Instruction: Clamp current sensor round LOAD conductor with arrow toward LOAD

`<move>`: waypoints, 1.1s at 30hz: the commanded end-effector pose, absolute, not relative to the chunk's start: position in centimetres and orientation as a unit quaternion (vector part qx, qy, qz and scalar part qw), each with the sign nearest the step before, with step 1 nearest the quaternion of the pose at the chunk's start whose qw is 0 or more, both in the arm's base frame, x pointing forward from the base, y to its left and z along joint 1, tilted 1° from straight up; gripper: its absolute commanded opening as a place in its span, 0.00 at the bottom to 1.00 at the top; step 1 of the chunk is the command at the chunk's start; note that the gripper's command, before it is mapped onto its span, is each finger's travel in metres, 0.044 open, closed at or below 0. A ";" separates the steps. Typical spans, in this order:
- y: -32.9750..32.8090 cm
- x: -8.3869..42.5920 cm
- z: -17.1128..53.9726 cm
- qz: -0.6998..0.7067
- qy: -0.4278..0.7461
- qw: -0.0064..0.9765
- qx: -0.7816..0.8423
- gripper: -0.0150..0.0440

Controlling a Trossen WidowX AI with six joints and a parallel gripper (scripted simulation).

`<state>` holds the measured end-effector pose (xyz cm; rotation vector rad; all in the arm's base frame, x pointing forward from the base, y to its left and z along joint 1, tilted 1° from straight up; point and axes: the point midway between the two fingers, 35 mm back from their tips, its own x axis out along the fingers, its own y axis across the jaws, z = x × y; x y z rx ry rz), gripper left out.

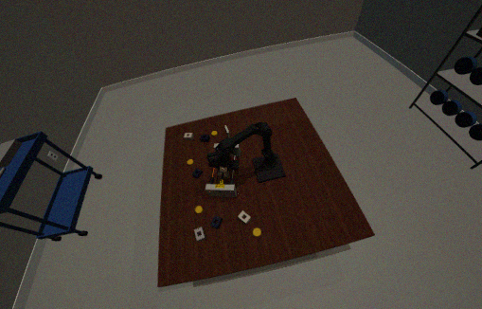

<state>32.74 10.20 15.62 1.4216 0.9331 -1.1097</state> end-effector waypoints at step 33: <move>10.1 33.1 13.9 -0.465 0.389 0.527 0.595 0.25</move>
